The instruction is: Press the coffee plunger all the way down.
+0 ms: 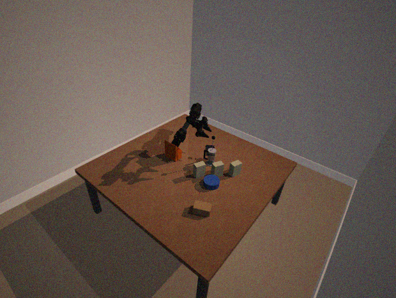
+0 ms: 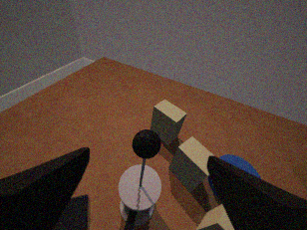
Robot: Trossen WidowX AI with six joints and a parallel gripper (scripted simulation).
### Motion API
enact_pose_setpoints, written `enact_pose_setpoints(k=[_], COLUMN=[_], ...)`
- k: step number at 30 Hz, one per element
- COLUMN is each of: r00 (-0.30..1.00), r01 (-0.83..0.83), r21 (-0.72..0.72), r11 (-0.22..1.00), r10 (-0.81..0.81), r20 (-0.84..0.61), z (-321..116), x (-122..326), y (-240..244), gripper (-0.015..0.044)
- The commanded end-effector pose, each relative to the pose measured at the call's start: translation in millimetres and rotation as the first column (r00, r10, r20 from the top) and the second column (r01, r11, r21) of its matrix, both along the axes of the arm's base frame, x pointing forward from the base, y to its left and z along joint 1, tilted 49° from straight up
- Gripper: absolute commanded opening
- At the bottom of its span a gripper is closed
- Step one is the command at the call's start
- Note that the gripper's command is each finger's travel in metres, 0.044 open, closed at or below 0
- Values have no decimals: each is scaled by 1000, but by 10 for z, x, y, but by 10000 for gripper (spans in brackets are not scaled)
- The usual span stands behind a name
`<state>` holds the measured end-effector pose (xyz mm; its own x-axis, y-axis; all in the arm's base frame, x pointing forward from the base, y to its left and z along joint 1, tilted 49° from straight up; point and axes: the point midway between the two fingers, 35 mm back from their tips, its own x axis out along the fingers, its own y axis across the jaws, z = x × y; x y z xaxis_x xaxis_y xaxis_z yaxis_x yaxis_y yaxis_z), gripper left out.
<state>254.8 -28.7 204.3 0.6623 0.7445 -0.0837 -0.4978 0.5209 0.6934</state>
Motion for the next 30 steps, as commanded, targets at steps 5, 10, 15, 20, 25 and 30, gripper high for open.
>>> enact_pose_setpoints(k=[5, 10, 15, 20, 25, 30], r00=[1000, 1000, 999, 999, 999, 999], r01=[-14, -29, -42, -53, -48, -45], r21=[-3, -22, -36, -51, -54, -57], r11=[1000, 999, 998, 997, 997, 997], r10=[14, 29, 42, 53, 48, 44], r20=[9, 7, 0, -3, -5, -18], z=[-51, -93, -131, -146, -141, -152], x=[6, 44, 91, 139, 183, 217], y=[54, 91, 138, 189, 224, 280], gripper=[440, 440, 440, 440, 440, 440])
